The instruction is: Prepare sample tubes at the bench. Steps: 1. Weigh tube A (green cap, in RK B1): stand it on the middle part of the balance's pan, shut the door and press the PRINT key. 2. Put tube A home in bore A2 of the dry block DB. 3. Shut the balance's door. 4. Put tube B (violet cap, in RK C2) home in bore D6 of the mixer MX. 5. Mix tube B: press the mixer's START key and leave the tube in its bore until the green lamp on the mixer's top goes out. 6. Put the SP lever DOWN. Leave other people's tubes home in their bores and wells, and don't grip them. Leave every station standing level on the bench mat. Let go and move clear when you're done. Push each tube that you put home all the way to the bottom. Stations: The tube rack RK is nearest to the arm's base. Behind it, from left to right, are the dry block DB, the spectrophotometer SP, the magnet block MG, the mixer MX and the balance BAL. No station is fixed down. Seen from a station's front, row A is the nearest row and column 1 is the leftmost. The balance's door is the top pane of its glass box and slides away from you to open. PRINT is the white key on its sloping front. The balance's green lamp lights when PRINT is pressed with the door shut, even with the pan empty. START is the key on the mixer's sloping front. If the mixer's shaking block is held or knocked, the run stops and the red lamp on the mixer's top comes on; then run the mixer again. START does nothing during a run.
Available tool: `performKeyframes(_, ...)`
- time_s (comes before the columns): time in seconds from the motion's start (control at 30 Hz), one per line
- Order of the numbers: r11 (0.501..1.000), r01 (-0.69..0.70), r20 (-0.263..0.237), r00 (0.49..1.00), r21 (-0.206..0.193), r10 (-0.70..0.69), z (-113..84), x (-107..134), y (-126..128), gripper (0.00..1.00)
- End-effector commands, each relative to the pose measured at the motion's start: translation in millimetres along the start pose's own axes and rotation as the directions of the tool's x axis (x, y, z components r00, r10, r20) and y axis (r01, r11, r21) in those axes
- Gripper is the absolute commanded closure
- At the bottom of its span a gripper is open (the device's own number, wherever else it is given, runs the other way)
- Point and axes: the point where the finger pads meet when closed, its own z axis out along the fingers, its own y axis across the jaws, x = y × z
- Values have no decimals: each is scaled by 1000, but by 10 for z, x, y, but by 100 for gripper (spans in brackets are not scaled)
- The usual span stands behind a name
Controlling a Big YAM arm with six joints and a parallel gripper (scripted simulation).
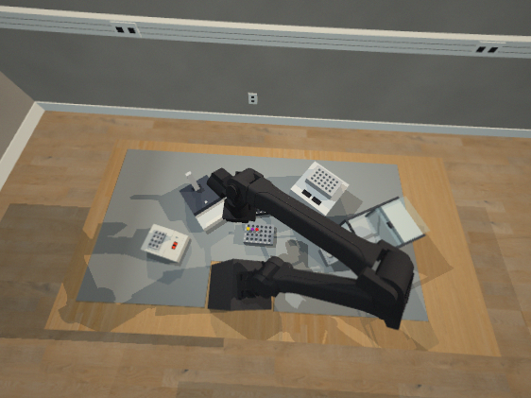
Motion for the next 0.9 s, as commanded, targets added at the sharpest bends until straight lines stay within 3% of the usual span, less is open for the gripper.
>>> performKeyframes(0.0, 999, -21, 35, 999, -36, 22, -275, -135, 68, 91)
performKeyframes(0.07, 999, -21, 35, 999, -36, 22, -275, -135, 68, 91)
performKeyframes(0.1, 1000, -13, 15, 1000, -17, 13, -144, -82, 32, 91)
performKeyframes(0.87, 1000, -13, 16, 1000, -17, 13, -143, -83, 32, 91)
